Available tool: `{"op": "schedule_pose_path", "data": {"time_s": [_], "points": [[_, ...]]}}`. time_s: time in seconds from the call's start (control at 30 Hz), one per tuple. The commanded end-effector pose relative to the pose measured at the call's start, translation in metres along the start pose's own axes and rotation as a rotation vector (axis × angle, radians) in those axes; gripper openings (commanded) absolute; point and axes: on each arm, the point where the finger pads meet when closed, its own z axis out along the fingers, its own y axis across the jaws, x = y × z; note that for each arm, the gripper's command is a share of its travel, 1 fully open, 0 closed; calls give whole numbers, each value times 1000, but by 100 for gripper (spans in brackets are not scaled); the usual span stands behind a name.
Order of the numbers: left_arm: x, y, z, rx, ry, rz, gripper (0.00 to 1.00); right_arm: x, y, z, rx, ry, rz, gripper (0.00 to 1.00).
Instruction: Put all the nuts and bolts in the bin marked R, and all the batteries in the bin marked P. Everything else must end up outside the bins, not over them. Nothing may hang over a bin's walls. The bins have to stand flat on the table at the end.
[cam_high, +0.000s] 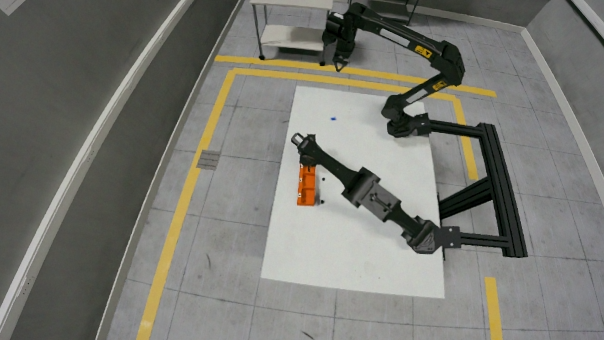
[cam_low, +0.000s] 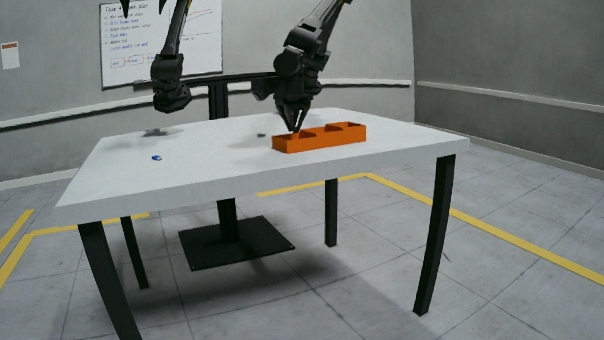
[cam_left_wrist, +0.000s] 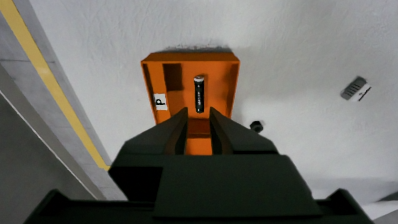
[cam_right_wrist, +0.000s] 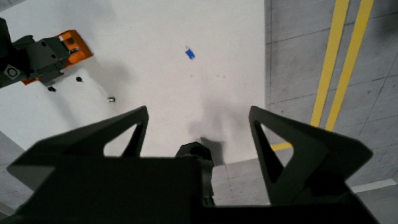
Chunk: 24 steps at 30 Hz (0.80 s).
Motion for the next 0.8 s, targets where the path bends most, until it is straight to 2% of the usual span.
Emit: {"op": "schedule_pose_path", "data": {"time_s": [0.0, 0.23, 0.33, 0.4, 0.43, 0.47, 0.53, 0.57, 0.6, 0.63, 0.7, 0.73, 0.77], "points": [[-15, 21, -38, -52, -47, -23, 23, -12, 3, -18, -1, -38, -12, 100], [-15, 20, -62, -52, -48, -24, 23, -12, 3, -18, -1, -38, -12, 100], [-15, 20, -63, -52, -49, -24, 23, -12, 3, -18, -1, -38, -12, 100], [-20, 13, -45, -34, -34, -13, 23, -12, 3, -18, -1, -38, -12, 100], [-8, 11, -40, -25, -22, -12, 23, -12, 3, -18, -1, -38, -12, 100], [-11, -1, -31, -8, -9, -4, 23, -12, 3, -18, -1, -38, -12, 100], [-10, -2, -30, -6, -9, -3, 23, -12, 3, -18, -1, -38, -12, 100], [-8, 11, -39, -25, -22, -12, 23, -12, 3, -18, -1, -38, -12, 100], [-8, 11, -39, -25, -22, -12, 23, -12, 3, -18, -1, -38, -12, 100], [-10, -3, -30, -9, -11, -4, 23, -12, 3, -18, -1, -38, -12, 100], [-10, -3, -30, -9, -11, -4, 23, -12, 3, -18, -1, -38, -12, 100], [-8, 11, -39, -25, -22, -12, 23, -12, 3, -18, -1, -38, -12, 100], [-8, 10, -39, -25, -22, -12, 23, -12, 3, -18, -1, -38, -12, 100]]}}
